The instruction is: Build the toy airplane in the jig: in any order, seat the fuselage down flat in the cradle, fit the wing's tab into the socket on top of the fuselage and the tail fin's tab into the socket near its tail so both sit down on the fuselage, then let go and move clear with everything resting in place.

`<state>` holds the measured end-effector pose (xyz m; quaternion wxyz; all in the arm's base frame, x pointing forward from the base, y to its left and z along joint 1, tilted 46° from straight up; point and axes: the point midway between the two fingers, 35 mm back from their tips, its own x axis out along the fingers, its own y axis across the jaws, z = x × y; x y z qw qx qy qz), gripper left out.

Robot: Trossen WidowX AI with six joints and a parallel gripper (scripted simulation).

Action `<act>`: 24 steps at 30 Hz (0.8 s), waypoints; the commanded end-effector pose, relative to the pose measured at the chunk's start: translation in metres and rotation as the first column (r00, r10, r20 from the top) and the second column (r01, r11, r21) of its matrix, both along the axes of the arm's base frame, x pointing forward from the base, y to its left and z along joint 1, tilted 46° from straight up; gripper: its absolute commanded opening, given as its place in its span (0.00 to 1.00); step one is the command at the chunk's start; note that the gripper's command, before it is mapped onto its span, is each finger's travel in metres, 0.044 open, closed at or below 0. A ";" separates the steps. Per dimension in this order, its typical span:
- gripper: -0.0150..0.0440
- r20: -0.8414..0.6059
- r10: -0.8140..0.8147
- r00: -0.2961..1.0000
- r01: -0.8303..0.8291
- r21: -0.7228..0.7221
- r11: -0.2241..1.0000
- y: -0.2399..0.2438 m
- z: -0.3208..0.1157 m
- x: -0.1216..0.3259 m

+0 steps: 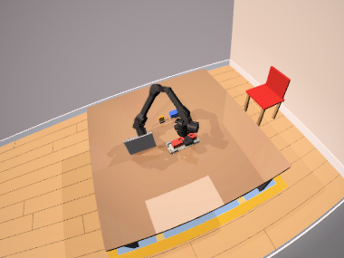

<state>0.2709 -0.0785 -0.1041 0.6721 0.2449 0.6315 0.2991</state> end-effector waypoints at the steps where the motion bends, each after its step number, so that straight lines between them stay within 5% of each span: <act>1: 0.48 0.000 0.000 1.000 0.000 0.000 1.000 0.000 0.000 0.000; 5: 0.31 0.000 0.000 1.000 0.000 0.000 1.000 0.000 0.000 0.000; 20: 0.97 0.000 0.000 1.000 0.000 0.000 1.000 0.000 0.000 0.000; 24: 1.00 0.000 0.000 1.000 0.000 0.000 1.000 0.000 0.000 0.000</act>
